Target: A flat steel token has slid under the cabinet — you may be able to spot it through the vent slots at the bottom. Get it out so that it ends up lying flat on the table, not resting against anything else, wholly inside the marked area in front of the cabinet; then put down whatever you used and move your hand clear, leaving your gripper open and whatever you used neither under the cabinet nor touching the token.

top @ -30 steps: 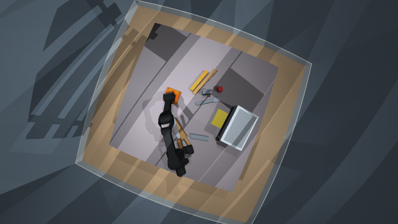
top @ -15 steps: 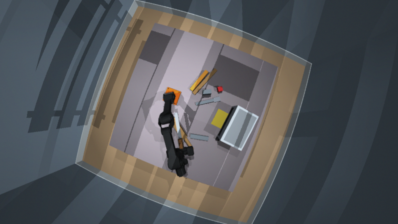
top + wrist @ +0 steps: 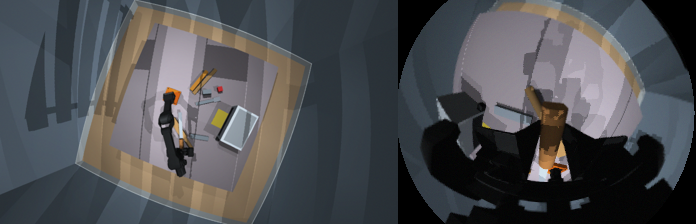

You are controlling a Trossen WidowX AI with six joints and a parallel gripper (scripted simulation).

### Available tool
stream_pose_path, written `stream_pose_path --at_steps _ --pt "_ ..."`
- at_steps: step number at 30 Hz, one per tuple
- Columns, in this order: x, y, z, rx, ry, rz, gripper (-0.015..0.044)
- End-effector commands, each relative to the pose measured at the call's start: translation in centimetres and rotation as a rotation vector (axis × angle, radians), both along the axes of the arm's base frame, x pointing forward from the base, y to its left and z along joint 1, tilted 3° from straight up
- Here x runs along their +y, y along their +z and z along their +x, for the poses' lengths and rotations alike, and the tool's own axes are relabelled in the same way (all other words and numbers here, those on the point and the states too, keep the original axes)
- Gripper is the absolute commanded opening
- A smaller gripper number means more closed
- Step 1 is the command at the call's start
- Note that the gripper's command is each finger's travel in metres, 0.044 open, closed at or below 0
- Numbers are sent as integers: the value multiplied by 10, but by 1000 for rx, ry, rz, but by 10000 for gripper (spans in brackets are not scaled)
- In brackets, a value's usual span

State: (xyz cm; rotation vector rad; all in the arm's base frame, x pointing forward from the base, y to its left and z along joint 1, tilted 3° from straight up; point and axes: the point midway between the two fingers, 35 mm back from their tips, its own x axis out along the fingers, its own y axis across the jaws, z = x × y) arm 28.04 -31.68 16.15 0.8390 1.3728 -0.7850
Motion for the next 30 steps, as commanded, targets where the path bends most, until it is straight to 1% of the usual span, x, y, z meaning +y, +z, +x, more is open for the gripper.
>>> stream_pose_path --at_steps 1,30 --pt "1 1 -1 2 -37 7 0" --pt "0 1 0 5 -266 18 0"
